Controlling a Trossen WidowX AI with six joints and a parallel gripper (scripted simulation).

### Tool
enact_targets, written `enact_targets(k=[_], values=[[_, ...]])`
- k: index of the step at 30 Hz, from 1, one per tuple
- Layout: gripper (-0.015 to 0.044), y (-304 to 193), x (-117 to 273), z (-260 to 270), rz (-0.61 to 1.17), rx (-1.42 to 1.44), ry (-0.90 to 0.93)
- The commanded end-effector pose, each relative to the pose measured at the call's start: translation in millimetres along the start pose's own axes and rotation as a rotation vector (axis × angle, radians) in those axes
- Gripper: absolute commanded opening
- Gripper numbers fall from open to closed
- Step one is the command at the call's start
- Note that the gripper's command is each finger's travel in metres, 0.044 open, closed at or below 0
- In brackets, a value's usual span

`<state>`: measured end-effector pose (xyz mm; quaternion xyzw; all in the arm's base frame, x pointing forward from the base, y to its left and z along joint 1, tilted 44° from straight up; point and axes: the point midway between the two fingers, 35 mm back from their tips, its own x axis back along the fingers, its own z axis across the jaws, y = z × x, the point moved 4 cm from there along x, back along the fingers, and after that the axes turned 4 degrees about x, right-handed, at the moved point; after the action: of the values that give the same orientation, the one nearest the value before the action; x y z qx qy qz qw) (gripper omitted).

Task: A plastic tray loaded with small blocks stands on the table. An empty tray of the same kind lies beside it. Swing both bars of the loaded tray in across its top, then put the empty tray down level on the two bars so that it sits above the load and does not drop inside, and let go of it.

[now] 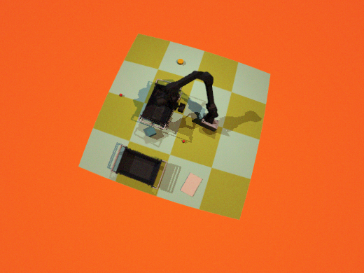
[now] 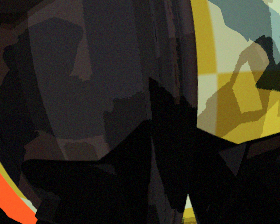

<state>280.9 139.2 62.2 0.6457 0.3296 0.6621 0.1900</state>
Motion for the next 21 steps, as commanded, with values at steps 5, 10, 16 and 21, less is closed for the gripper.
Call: enact_targets(k=[5,10,16,21], values=[[0.0,3.1,-4.0,-1.8,-0.002,-0.004,-0.022],[0.0,3.6,-7.3,-2.9,-0.002,-0.004,-0.022],[0.0,4.5,-12.9,-4.9,-0.002,-0.004,-0.022],[0.0,4.5,-12.9,-4.9,-0.002,-0.004,-0.022]])
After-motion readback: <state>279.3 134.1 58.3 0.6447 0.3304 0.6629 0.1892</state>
